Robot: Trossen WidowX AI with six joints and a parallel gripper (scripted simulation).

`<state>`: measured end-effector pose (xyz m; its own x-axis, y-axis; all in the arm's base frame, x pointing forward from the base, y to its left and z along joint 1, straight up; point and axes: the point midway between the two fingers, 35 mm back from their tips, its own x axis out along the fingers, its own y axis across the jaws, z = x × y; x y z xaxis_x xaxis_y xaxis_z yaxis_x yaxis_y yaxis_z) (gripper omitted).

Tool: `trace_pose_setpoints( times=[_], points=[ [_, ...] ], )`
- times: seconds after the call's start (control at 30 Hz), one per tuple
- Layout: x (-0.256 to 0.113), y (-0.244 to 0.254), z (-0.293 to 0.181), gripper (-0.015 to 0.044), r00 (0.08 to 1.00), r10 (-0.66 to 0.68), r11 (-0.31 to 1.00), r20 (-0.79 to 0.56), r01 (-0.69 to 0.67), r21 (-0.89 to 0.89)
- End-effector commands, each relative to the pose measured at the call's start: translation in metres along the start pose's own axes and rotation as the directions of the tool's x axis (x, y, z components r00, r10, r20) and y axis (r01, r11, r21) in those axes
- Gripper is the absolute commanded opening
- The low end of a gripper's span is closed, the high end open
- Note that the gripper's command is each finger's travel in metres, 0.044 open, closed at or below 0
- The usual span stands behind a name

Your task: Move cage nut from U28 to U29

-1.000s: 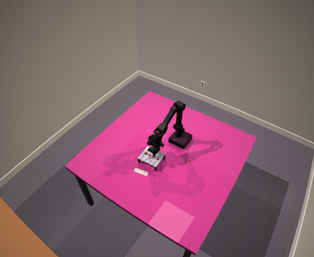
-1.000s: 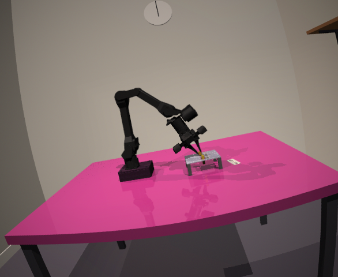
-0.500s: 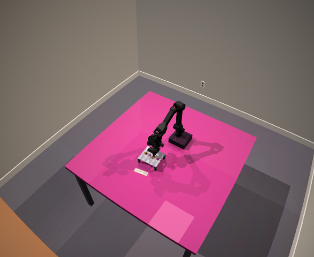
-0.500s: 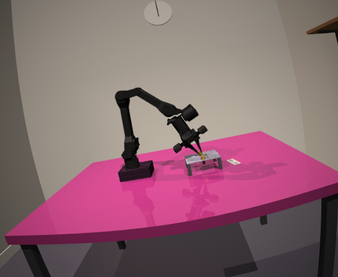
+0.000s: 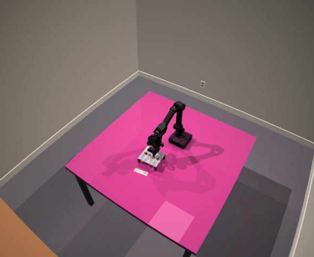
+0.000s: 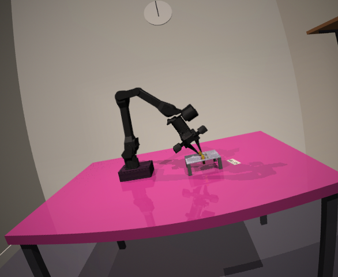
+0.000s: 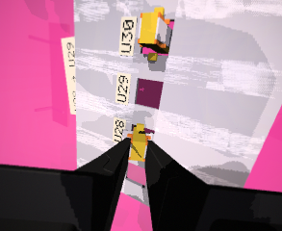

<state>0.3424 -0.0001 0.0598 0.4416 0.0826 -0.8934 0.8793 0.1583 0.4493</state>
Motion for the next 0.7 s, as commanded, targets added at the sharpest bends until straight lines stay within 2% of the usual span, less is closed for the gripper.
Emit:
trace_pose_setpoints(
  times=[0.0,0.67],
  points=[
    [-0.0001,-0.0003,0.0004,0.0038,1.000,-0.001,1.000,0.002,0.001,-0.002],
    [-0.0003,0.0014,0.0004,0.0038,1.000,-0.017,1.000,0.002,0.017,-0.002]
  ],
)
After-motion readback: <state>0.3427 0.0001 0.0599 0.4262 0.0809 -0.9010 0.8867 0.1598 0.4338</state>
